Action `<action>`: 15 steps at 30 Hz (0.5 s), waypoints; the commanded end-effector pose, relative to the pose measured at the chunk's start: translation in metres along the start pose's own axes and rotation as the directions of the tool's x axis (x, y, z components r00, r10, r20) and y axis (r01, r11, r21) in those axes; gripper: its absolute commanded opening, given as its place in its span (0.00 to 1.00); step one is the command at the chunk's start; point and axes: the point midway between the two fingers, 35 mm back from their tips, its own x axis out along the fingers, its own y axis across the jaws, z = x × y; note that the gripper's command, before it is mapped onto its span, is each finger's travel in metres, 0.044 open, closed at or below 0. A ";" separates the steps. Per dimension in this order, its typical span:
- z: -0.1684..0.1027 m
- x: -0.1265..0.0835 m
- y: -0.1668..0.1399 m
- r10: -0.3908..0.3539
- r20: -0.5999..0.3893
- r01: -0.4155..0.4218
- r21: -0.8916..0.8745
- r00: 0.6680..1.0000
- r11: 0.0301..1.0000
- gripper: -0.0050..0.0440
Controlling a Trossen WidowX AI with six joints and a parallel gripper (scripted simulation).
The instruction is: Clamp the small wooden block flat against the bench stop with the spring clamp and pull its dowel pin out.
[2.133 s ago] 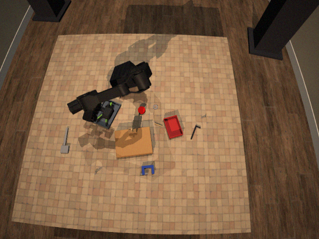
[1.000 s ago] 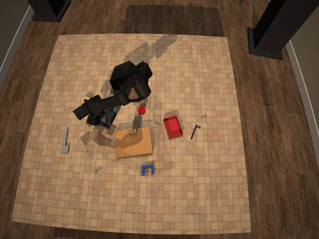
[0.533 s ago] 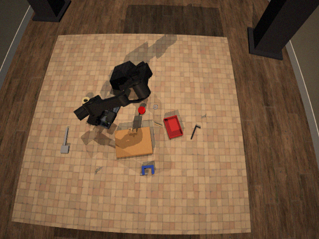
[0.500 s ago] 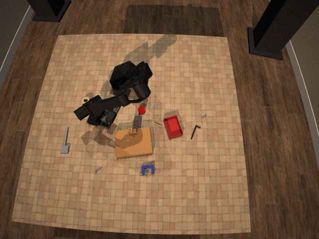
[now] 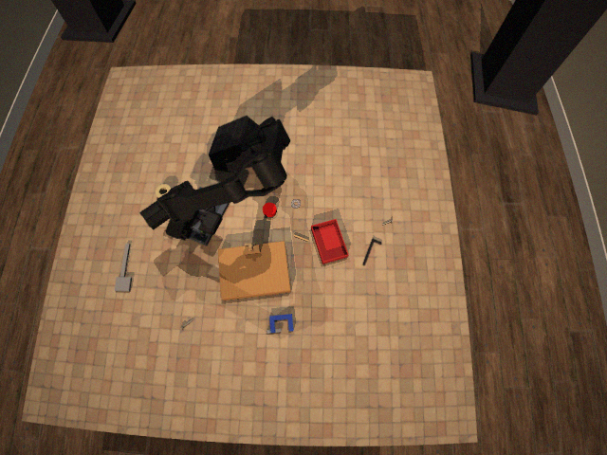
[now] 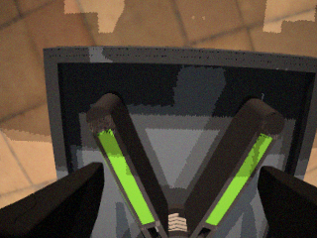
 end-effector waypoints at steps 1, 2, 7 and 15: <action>0.000 0.000 0.000 0.000 0.000 0.000 0.000 1.000 1.000 0.69; 0.000 0.000 0.000 0.000 0.000 0.000 0.000 1.000 1.000 0.68; 0.000 0.000 0.000 0.000 0.000 0.000 0.000 1.000 1.000 0.61; 0.000 0.000 0.000 0.000 0.000 0.000 0.000 1.000 1.000 0.53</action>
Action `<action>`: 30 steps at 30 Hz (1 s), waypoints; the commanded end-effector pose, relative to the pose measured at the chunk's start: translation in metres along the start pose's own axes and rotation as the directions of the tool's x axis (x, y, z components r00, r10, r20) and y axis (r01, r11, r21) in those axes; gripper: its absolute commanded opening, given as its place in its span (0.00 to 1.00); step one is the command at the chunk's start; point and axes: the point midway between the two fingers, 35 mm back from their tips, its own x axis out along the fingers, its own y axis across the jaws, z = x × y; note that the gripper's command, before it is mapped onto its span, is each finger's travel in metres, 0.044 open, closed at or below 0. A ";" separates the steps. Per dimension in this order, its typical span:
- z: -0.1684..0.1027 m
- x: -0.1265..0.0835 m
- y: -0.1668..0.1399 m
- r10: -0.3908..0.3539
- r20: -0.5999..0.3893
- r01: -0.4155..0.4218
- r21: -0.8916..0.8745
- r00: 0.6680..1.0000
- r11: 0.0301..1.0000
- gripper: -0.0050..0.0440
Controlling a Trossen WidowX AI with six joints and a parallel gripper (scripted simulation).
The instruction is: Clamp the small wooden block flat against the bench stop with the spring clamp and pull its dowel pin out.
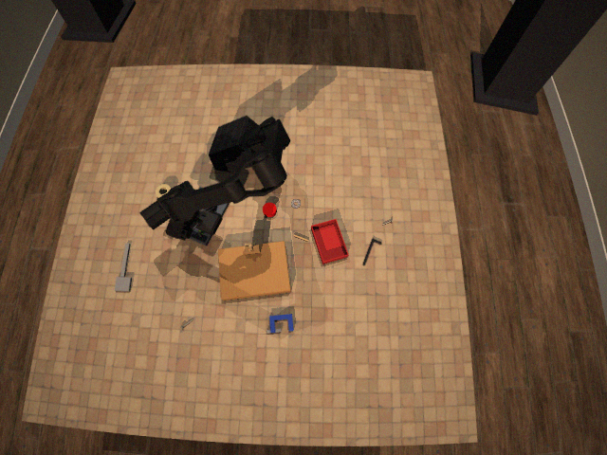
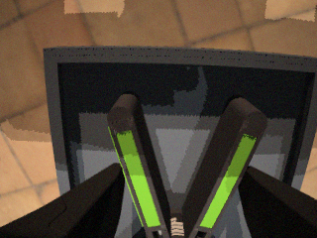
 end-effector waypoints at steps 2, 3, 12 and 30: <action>0.000 0.000 0.000 0.000 0.000 0.000 0.000 1.000 1.000 0.50; 0.000 0.000 0.000 0.000 0.000 0.000 0.000 1.000 1.000 0.49; 0.000 0.000 0.000 0.000 0.000 0.000 0.000 1.000 1.000 0.37; 0.000 0.000 0.000 0.000 0.000 0.000 0.000 1.000 1.000 0.11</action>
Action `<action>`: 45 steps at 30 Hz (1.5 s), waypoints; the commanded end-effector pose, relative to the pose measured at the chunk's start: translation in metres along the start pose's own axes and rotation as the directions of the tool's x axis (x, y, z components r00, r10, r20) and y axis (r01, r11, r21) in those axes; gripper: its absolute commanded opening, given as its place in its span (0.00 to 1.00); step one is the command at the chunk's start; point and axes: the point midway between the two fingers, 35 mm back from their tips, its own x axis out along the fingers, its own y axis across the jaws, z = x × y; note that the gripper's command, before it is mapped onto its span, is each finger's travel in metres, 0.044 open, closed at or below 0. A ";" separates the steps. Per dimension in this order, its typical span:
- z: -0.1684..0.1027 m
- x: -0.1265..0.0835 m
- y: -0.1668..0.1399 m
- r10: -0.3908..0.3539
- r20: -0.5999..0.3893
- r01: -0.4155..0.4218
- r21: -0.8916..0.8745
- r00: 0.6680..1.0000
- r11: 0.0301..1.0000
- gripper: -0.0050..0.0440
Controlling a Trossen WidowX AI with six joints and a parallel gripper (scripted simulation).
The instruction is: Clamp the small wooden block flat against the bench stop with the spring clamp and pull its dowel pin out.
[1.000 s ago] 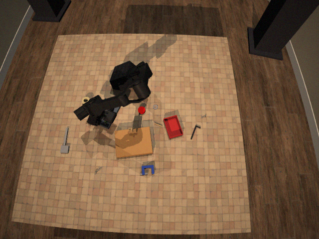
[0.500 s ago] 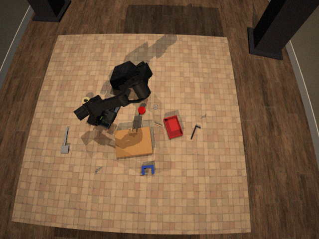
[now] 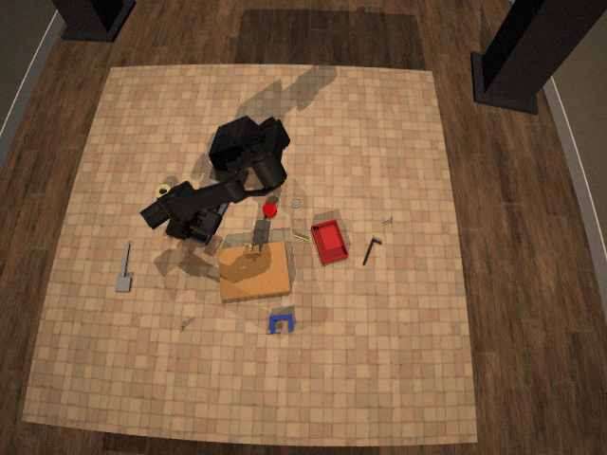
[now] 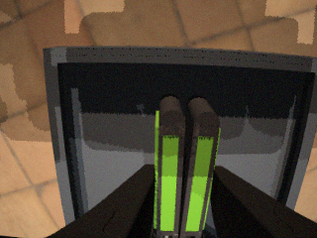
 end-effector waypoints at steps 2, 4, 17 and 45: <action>0.000 0.000 0.000 0.000 0.000 0.000 0.000 1.000 1.000 0.11; 0.000 0.000 0.000 0.000 0.000 0.000 0.000 1.000 1.000 0.10; 0.000 -0.001 0.000 0.000 0.000 0.000 0.000 1.000 1.000 0.10; 0.004 -0.026 -0.002 -0.004 0.002 0.004 0.002 1.000 1.000 0.10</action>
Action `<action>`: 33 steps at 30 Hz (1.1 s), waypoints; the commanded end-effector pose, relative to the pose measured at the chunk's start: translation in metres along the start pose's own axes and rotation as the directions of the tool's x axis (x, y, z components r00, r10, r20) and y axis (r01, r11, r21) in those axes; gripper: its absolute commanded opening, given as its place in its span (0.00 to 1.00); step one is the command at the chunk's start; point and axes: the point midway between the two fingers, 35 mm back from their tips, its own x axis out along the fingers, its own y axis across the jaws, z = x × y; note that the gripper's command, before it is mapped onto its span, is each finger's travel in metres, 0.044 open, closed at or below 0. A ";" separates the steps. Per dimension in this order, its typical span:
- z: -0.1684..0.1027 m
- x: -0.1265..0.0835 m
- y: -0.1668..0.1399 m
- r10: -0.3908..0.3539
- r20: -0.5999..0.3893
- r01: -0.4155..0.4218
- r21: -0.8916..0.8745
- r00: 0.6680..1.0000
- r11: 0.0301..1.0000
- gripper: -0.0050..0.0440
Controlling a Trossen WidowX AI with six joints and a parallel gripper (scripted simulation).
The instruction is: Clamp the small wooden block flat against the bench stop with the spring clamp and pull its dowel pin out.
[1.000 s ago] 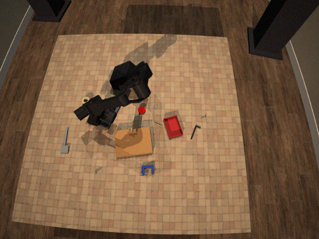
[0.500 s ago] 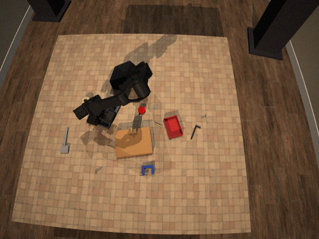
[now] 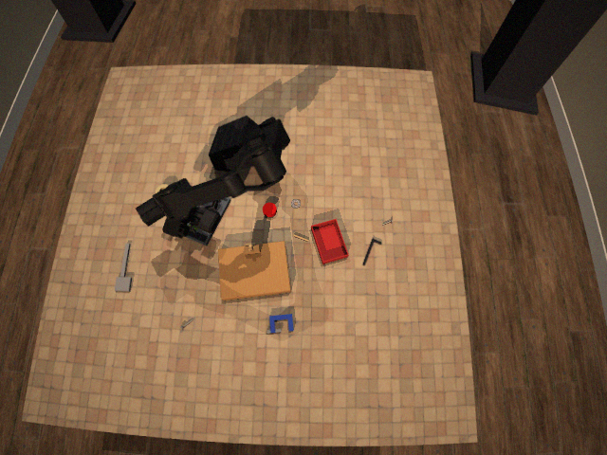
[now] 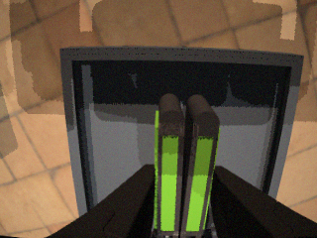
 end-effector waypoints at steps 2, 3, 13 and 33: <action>0.003 -0.009 -0.001 -0.007 0.009 0.007 -0.007 1.000 1.000 0.10; 0.003 -0.010 -0.001 -0.007 0.009 0.008 -0.006 1.000 1.000 0.10; 0.004 -0.019 -0.001 -0.008 0.009 0.008 -0.006 1.000 1.000 0.10; 0.004 -0.040 -0.001 -0.008 0.009 0.008 -0.005 1.000 1.000 0.10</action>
